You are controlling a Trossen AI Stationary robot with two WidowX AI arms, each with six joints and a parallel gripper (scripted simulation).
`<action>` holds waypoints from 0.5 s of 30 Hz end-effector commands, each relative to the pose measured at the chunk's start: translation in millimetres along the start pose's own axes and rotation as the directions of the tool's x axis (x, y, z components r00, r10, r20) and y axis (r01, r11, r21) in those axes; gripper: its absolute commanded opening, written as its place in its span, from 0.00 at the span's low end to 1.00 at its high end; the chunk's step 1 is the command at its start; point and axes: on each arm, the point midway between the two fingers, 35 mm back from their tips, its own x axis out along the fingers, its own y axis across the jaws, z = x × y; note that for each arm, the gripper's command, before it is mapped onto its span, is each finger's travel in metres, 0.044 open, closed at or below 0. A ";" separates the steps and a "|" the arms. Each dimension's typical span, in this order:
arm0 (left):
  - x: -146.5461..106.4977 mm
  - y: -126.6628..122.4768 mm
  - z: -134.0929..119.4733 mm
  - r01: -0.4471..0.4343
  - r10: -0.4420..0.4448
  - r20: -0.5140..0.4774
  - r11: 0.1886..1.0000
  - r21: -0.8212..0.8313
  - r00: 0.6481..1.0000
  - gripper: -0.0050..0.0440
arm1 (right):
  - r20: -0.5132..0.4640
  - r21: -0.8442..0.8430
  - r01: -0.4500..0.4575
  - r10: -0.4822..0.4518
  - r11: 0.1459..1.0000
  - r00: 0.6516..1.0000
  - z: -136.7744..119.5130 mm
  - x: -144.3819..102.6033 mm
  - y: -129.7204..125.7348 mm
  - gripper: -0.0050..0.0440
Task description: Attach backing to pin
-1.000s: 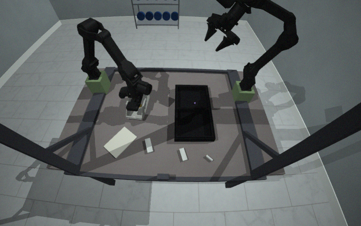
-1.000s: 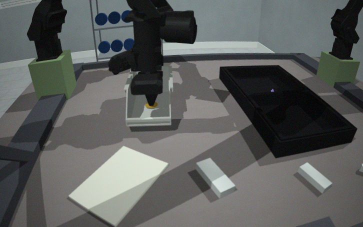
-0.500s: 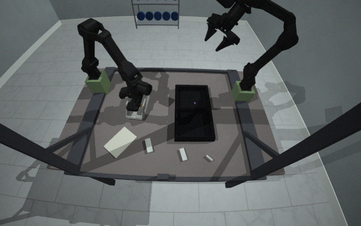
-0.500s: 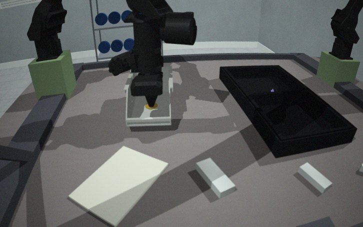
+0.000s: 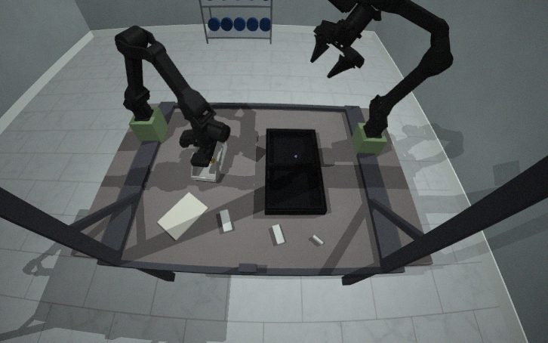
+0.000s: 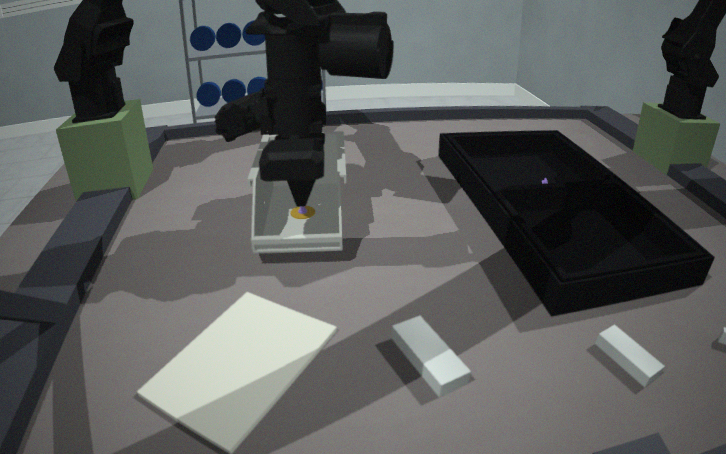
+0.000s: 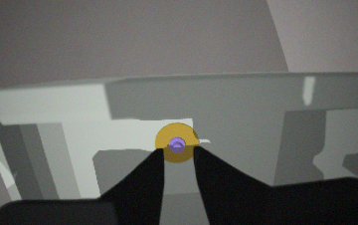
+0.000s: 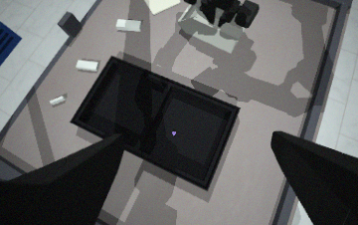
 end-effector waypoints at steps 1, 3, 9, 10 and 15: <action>-23.9 4.1 -10.2 -0.016 0.016 -0.043 1.000 0.000 0.999 0.29 | 0.011 -0.006 0.006 -0.006 1.000 1.000 2.3 -3.8 0.5 1.00; -34.6 3.9 -10.0 -0.016 0.016 -0.043 1.000 0.000 0.999 0.29 | 0.011 -0.006 0.006 -0.006 1.000 1.000 2.3 -3.8 0.5 1.00; -72.3 3.4 -8.8 -0.016 0.016 -0.043 1.000 0.000 0.999 0.29 | 0.011 -0.006 0.006 -0.006 1.000 1.000 2.3 -3.8 0.5 1.00; -80.9 3.3 -8.5 -0.016 0.016 -0.043 1.000 0.000 0.999 0.29 | 0.011 -0.006 0.006 -0.006 1.000 1.000 2.3 -3.8 0.5 1.00; -86.5 1.8 -5.5 -0.015 0.013 -0.041 0.999 -0.041 0.999 0.48 | 0.011 -0.006 0.006 -0.006 1.000 1.000 2.3 -3.8 0.5 1.00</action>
